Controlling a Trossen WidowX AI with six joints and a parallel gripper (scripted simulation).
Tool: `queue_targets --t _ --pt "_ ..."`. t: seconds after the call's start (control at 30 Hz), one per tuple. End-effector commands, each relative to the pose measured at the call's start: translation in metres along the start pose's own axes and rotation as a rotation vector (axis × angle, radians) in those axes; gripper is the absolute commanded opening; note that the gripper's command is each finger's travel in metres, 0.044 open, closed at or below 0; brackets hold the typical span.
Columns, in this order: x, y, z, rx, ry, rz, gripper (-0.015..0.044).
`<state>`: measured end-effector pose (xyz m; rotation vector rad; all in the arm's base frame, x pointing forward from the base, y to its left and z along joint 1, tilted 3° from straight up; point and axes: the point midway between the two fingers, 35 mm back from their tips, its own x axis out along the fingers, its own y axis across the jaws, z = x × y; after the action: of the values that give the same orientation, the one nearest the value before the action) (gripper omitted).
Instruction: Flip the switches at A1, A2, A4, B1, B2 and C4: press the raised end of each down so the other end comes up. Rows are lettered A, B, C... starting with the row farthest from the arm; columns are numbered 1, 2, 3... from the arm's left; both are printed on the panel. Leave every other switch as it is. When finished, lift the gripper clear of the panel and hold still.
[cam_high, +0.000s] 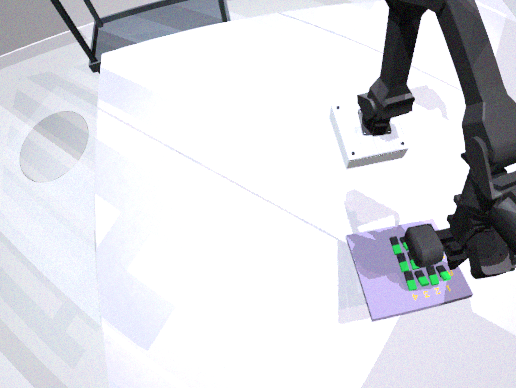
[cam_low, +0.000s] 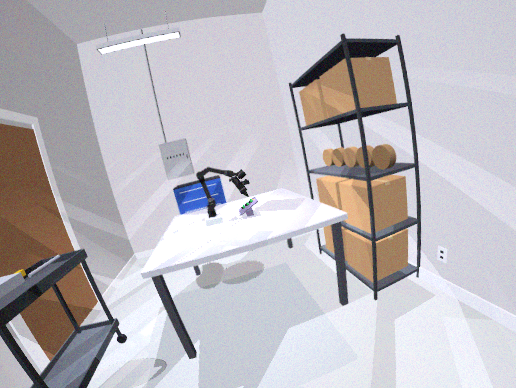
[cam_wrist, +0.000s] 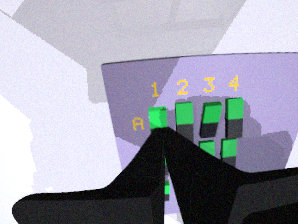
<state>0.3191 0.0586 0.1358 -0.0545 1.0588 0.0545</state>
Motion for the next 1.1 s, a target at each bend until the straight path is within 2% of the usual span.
queue_targets --t 0.0,0.5,1.07 --pt "0.012 0.000 -0.002 -0.004 0.014 0.000 0.0000" --pt "0.025 0.000 -0.002 -0.004 0.013 0.000 0.0000" --pt "0.026 0.000 -0.002 -0.004 0.013 0.000 0.0000"
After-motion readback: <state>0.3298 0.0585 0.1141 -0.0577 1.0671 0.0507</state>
